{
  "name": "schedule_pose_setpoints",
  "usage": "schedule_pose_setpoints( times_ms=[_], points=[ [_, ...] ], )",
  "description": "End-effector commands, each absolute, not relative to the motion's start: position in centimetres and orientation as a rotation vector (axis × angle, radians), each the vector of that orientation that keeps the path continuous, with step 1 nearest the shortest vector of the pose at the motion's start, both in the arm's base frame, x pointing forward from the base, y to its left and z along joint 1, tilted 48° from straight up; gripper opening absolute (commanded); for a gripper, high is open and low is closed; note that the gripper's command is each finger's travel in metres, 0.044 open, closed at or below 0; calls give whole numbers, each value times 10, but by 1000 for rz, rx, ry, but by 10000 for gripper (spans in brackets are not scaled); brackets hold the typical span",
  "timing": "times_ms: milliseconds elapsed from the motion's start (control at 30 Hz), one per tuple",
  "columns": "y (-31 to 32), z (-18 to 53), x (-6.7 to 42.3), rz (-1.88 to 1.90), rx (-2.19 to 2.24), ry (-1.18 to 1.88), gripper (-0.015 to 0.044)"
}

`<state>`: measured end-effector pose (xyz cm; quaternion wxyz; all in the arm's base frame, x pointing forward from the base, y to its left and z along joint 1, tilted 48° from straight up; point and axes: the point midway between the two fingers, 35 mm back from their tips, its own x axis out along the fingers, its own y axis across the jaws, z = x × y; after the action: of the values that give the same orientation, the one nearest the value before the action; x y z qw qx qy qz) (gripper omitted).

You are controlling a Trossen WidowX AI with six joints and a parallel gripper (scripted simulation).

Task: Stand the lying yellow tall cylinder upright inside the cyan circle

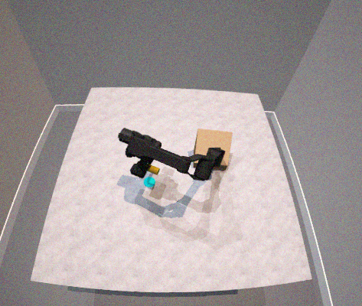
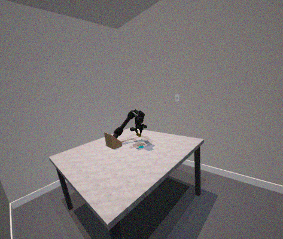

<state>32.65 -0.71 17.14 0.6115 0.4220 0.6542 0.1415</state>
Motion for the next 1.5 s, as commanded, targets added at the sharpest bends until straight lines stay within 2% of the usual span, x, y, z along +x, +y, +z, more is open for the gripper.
schedule_pose_setpoints(
  times_ms=[0,1467],
  points=[
    [-5,172,326,317,960,1506,105],
    [5,145,320,134,735,1451,105]
  ],
)
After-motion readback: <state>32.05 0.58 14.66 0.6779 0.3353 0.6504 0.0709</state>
